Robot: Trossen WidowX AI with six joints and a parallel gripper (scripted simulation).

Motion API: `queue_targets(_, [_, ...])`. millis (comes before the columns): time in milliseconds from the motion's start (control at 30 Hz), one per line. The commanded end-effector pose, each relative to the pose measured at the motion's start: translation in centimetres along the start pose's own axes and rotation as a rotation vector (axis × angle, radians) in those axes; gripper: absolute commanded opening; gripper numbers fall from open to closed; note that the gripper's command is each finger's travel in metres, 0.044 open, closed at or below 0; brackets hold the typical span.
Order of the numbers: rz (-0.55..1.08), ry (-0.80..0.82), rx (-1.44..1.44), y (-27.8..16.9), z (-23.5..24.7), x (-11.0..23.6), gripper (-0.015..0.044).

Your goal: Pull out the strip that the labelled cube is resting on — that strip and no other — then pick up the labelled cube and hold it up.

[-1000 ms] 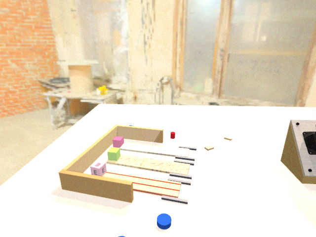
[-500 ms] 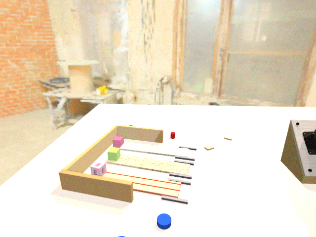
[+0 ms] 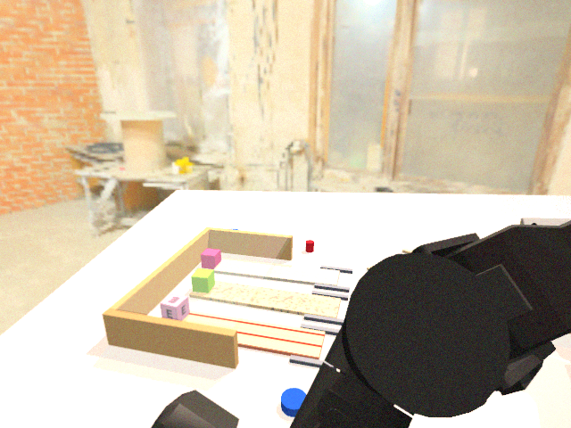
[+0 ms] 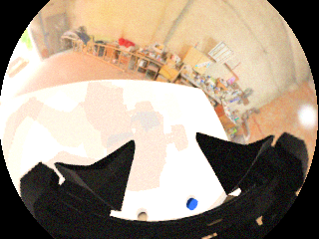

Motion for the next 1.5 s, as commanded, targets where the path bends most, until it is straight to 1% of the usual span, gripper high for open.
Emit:
queue_targets(0, [0.072, -0.067, -0.126, -3.1, -3.0, 3.9, 0.0400])
queue_targets(100, [0.114, -0.121, -0.198, -5.4, -4.8, 6.6, 0.0400])
queue_targets(267, [0.187, -0.246, -0.362, -10.3, -7.8, 13.0, 0.0400])
queue_targets(433, [0.228, -0.368, -0.543, -14.6, -8.9, 19.8, 0.0400])
queue_targets(667, [0.222, -0.559, -0.847, -20.2, -7.3, 29.8, 0.0400])
queue_targets(800, [0.176, -0.667, -1.027, -22.8, -4.9, 34.7, 0.0400])
queue_targets(867, [0.147, -0.713, -1.106, -23.8, -3.5, 36.5, 0.0400])
queue_targets(933, [0.135, -0.728, -1.133, -24.1, -3.1, 37.1, 0.0400])
queue_targets(1467, [0.135, -0.728, -1.133, -24.1, -3.1, 37.1, 0.0400])
Point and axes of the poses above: the point midway between the two fingers, 35 mm back from their tips, its own x axis back along the fingers, its own z axis across the jaws, y = z × x, the point moved 4 cm from there along x, back along the fingers
